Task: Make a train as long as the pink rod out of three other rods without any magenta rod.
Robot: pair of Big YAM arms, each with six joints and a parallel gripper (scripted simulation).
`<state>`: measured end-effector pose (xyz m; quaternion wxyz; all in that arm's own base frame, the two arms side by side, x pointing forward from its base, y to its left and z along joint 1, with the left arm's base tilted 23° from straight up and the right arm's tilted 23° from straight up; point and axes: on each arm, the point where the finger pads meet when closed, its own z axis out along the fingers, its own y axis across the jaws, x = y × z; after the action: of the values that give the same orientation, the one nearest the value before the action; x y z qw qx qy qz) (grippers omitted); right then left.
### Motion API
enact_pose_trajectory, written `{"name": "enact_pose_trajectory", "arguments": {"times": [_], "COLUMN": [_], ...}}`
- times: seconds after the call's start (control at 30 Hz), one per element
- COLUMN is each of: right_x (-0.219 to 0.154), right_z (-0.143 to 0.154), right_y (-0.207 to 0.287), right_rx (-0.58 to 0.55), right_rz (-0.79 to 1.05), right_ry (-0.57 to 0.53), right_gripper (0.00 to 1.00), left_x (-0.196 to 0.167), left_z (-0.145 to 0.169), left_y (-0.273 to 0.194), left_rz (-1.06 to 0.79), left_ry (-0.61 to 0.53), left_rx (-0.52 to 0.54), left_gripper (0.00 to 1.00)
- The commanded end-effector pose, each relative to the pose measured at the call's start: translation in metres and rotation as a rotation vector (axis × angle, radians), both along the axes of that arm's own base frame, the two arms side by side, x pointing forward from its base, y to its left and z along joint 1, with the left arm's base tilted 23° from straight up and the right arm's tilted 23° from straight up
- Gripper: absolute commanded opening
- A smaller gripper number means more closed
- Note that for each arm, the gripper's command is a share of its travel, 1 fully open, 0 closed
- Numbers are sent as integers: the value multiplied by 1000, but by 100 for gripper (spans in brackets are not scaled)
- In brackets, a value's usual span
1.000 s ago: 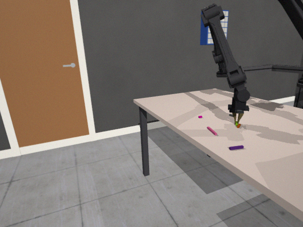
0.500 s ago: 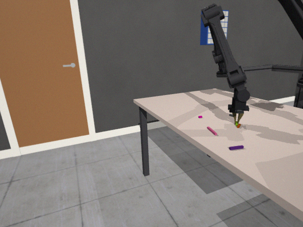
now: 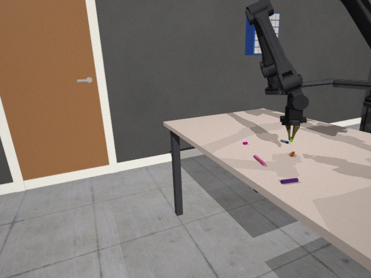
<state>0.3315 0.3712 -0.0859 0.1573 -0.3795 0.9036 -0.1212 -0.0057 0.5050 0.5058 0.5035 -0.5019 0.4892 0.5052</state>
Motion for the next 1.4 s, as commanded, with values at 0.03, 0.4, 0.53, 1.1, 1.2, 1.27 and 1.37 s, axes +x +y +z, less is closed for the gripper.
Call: {"name": "enact_pose_trajectory", "arguments": {"times": [0.03,0.4,0.53,1.1,1.2,1.27,1.37], "right_x": [-12,-14,-13,-42,-53,-59,-68], "right_z": [33,46,51,47,45,44,42], "right_y": [12,10,11,-68,-92,-102,-119], "right_rx": [19,10,20,-143,-196,-220,-257], "right_rz": [-3,-19,-19,387,510,566,652], "right_ry": [-17,-10,-17,22,35,41,51], "right_gripper": [4,4,4,4,4,4,4], "left_x": [-5,-5,-5,-5,-5,-5,-5], "left_z": [48,48,48,48,48,48,48], "left_y": [-2,-2,-2,-2,-2,-2,-2], "left_rz": [9,9,9,9,9,9,9], "left_ry": [13,13,13,13,13,13,13], "left_rx": [88,88,88,88,88,88,88], "left_gripper": [100,100,100,100,100,100,100]}}
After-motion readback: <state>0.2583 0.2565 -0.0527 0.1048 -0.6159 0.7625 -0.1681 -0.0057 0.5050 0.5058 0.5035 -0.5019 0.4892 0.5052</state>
